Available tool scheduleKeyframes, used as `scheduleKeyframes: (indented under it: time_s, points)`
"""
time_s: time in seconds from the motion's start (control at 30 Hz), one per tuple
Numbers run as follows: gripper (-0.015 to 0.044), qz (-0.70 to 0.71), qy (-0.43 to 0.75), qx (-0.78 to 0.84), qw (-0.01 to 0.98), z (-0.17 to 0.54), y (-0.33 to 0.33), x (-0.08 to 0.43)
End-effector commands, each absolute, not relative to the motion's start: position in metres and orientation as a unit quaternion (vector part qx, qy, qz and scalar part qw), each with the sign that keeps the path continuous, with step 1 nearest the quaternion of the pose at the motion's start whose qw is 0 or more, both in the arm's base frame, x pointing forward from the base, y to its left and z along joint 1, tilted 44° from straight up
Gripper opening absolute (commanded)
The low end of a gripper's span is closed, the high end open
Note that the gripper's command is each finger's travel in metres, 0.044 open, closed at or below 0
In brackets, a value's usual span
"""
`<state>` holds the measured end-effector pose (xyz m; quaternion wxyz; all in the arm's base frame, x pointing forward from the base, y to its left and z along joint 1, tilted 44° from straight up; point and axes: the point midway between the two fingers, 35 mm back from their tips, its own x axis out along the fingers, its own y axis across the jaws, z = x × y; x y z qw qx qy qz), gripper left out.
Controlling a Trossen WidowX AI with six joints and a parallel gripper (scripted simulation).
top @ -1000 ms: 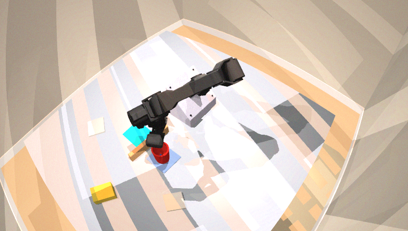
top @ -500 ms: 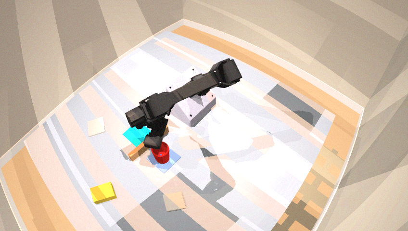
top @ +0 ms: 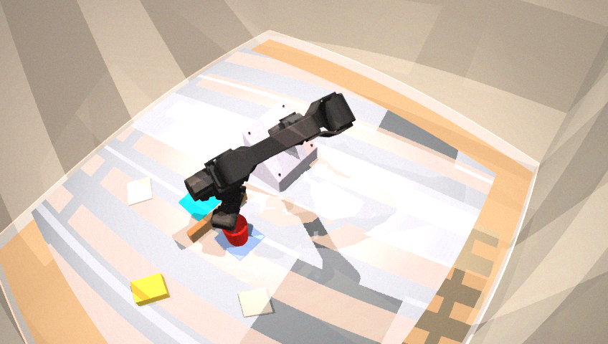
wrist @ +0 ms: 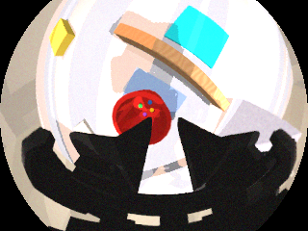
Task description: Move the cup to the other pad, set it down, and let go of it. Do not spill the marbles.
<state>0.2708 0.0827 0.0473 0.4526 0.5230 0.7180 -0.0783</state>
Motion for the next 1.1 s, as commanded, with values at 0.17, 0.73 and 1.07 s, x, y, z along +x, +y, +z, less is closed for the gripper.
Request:
scheduleKeyframes:
  time_s: [0.17, 0.73, 1.07]
  points:
    - [0.0148, -0.079, 0.72, 0.525, 0.447, 0.035, 0.095, 0.268]
    - [0.0148, -0.078, 0.72, 0.525, 0.446, 0.018, 0.112, 0.264]
    - [0.0036, -0.077, 0.719, 0.524, 0.45, 0.02, 0.11, 0.266]
